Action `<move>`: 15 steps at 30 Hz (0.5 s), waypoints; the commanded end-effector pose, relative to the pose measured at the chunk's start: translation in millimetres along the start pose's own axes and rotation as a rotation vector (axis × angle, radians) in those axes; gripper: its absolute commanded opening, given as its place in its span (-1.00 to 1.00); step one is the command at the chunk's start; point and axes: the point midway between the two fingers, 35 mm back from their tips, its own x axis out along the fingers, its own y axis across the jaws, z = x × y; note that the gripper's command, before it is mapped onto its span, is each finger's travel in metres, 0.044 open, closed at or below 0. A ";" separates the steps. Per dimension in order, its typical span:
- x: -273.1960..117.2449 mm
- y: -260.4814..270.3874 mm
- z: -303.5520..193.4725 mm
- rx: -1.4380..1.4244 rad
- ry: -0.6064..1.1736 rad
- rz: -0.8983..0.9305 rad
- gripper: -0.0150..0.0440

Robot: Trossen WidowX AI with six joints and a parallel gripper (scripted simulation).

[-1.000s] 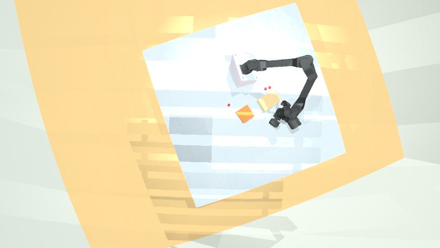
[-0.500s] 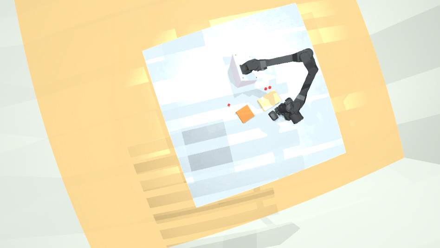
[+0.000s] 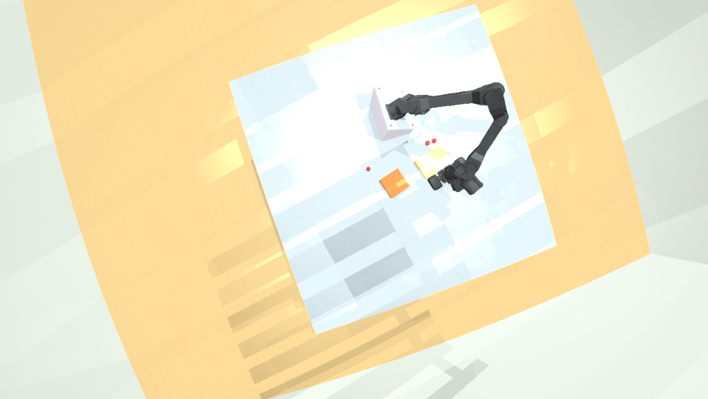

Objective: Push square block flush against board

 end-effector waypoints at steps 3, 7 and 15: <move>4.5 -2.1 1.0 0.007 -0.012 -0.005 -0.49; 4.6 -2.1 -2.8 0.007 -0.011 -0.005 -0.49; 4.8 -1.9 -12.0 0.008 -0.011 -0.005 -0.49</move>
